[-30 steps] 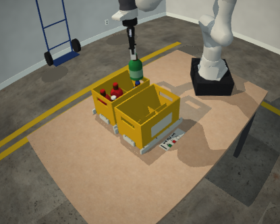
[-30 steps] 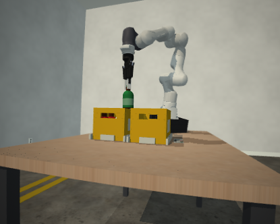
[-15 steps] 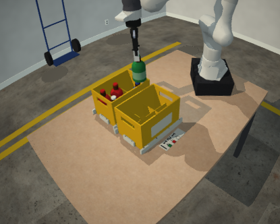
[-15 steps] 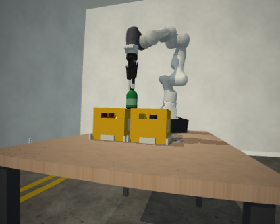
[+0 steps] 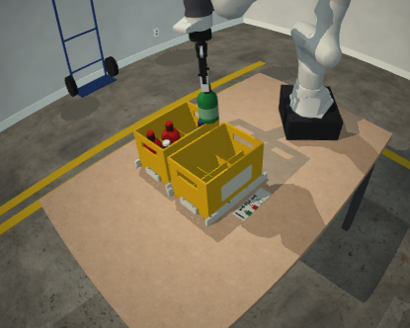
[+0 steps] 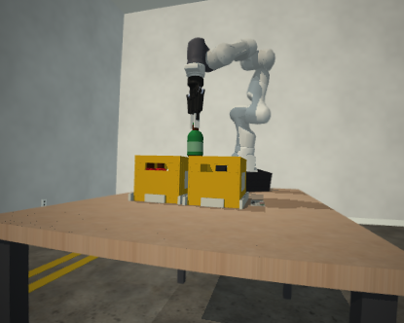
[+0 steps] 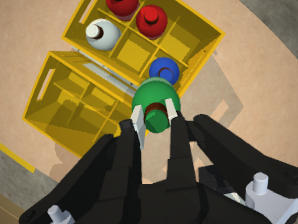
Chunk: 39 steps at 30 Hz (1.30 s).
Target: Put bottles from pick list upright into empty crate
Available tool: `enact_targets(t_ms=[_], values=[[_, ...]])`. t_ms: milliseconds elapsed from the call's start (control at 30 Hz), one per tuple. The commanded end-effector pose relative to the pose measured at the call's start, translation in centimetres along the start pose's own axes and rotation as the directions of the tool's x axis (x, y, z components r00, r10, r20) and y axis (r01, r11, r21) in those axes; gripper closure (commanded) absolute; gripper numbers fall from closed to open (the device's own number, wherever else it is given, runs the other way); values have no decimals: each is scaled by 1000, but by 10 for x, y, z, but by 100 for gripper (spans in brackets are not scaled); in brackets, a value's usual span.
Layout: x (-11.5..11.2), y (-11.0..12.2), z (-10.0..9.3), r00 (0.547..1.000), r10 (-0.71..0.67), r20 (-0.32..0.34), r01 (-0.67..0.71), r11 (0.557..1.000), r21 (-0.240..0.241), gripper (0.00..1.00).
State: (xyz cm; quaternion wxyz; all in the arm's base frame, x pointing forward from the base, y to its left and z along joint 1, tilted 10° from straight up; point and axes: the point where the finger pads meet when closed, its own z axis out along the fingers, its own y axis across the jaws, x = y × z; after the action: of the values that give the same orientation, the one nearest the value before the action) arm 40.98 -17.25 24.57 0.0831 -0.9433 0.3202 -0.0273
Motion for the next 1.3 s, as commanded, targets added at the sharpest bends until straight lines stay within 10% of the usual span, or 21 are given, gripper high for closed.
enact_targets(t_ms=[0, 1267], values=[[-2, -8, -4, 1000, 23, -13, -23, 1000, 4, 100], [-43, -56, -4, 1000, 23, -13, -23, 1000, 4, 100]])
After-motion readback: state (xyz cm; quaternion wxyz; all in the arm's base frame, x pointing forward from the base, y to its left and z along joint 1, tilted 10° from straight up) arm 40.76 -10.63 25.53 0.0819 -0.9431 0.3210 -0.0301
